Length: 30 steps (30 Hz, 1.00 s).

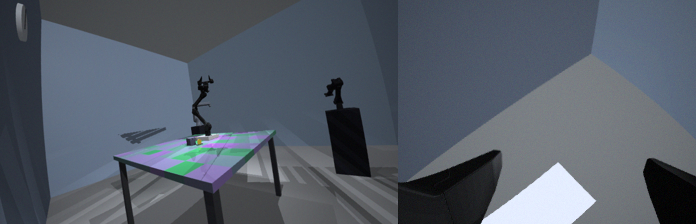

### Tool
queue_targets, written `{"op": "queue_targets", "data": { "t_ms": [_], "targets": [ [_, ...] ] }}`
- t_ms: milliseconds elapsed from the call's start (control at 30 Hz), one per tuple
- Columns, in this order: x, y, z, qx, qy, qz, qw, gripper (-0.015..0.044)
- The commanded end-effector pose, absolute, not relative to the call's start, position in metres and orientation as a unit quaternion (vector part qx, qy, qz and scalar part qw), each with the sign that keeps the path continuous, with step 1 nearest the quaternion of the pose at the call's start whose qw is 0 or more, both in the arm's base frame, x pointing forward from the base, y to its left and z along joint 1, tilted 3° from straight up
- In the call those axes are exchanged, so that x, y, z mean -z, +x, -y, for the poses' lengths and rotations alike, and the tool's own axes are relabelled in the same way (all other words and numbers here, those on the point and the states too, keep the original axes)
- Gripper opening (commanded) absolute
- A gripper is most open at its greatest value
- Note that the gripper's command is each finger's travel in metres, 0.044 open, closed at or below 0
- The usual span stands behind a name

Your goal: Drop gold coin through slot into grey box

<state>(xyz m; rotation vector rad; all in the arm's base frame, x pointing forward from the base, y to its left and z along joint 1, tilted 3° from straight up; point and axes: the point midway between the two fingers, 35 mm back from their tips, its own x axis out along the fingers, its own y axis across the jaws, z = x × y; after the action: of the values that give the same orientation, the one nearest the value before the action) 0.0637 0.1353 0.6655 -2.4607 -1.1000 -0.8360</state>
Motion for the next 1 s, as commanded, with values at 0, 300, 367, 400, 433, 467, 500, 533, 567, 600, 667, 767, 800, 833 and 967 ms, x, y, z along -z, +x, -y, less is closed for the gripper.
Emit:
{"op": "queue_targets", "data": {
  "t_ms": [0,300,367,400,433,467,500,533,567,600,667,767,800,833,967],
  "targets": [
    [-0.665,0.063,-0.137,0.294,-0.862,0.384,0.152,0.0374],
    [-0.612,0.073,-0.233,0.347,-0.858,0.327,-0.190,0.0161],
    [-0.593,0.083,-0.253,0.347,-0.840,0.314,-0.275,0.0161],
    [-0.583,0.089,-0.263,0.346,-0.828,0.307,-0.316,0.0161],
    [-0.572,0.096,-0.272,0.343,-0.815,0.302,-0.357,0.0161],
    [-0.561,0.103,-0.280,0.339,-0.800,0.296,-0.396,0.0161],
    [-0.549,0.110,-0.288,0.334,-0.784,0.292,-0.435,0.0161],
    [-0.537,0.118,-0.295,0.328,-0.766,0.288,-0.472,0.0161],
    [-0.525,0.127,-0.301,0.320,-0.747,0.285,-0.508,0.0161],
    [-0.512,0.136,-0.306,0.312,-0.727,0.282,-0.542,0.0161],
    [-0.485,0.154,-0.315,0.293,-0.682,0.281,-0.608,0.0161],
    [-0.442,0.183,-0.322,0.259,-0.605,0.288,-0.695,0.0161],
    [-0.427,0.192,-0.322,0.246,-0.578,0.293,-0.720,0.0161],
    [-0.412,0.201,-0.322,0.233,-0.551,0.298,-0.744,0.0161],
    [-0.352,0.237,-0.311,0.178,-0.437,0.331,-0.817,0.0161]
  ]
}}
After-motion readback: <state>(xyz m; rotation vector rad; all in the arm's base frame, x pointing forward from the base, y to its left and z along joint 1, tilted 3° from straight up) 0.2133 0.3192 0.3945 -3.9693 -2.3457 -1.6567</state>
